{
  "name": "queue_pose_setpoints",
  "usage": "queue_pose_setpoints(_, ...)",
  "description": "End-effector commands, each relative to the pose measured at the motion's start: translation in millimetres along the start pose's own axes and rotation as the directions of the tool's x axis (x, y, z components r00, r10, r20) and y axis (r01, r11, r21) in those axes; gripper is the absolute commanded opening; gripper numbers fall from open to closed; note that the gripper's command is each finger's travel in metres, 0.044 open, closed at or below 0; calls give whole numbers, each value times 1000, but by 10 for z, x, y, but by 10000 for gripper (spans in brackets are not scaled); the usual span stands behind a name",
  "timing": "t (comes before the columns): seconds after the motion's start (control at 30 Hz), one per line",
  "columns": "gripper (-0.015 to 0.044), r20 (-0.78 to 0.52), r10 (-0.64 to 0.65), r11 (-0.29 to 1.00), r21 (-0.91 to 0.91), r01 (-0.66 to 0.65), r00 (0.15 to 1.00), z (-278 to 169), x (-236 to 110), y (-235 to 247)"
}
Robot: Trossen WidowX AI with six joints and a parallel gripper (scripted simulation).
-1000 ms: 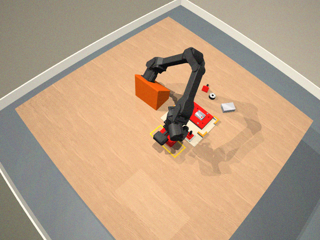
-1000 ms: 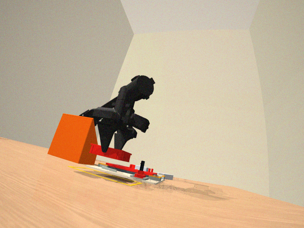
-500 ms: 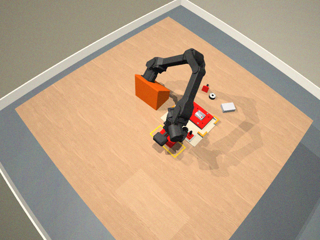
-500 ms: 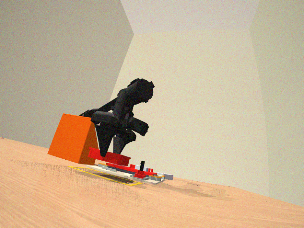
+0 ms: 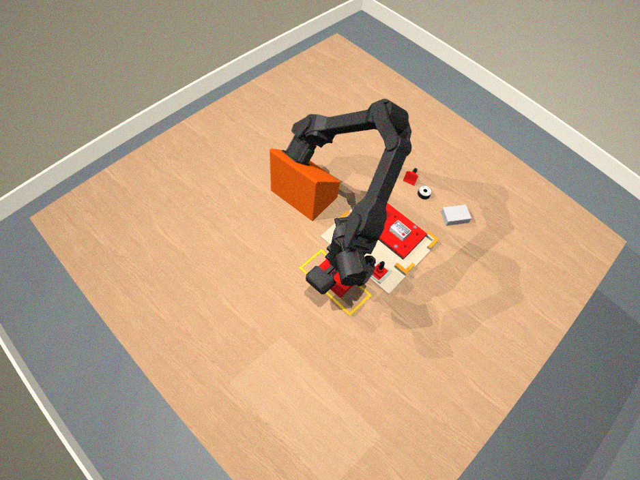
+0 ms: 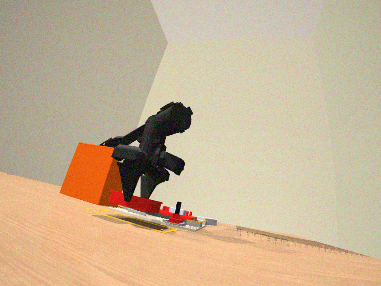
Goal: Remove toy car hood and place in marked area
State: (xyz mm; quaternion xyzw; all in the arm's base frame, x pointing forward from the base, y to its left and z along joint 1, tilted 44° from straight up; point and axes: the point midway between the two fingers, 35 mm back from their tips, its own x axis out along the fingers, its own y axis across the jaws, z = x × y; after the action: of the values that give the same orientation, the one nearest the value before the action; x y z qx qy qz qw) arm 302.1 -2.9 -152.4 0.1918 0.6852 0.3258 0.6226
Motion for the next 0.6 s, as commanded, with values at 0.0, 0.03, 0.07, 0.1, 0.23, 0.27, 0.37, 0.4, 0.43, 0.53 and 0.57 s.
queue_pose_setpoints(0.0, 0, 3, 6, 1000, 4, -6, 1000, -2, 36, 10)
queue_pose_setpoints(0.03, 0, 3, 6, 1000, 4, -6, 1000, -3, 43, 11)
queue_pose_setpoints(0.07, 0, 3, 6, 1000, 4, -6, 1000, -4, 50, 11)
queue_pose_setpoints(0.1, 0, 3, 6, 1000, 4, -6, 1000, -5, 57, 12)
queue_pose_setpoints(0.23, 0, 3, 6, 1000, 4, -6, 1000, -6, 68, 13)
queue_pose_setpoints(0.27, 0, 3, 6, 1000, 4, -6, 1000, -6, 70, 13)
queue_pose_setpoints(0.37, 0, 3, 6, 1000, 4, -6, 1000, -5, 80, 13)
queue_pose_setpoints(0.4, 0, 3, 6, 1000, 4, -6, 1000, -5, 85, 13)
queue_pose_setpoints(0.43, 0, 3, 6, 1000, 4, -6, 1000, -5, 90, 13)
queue_pose_setpoints(0.53, 0, 3, 7, 1000, 4, -7, 1000, -5, 105, 13)
queue_pose_setpoints(0.57, 0, 3, 7, 1000, 4, -7, 1000, -5, 109, 13)
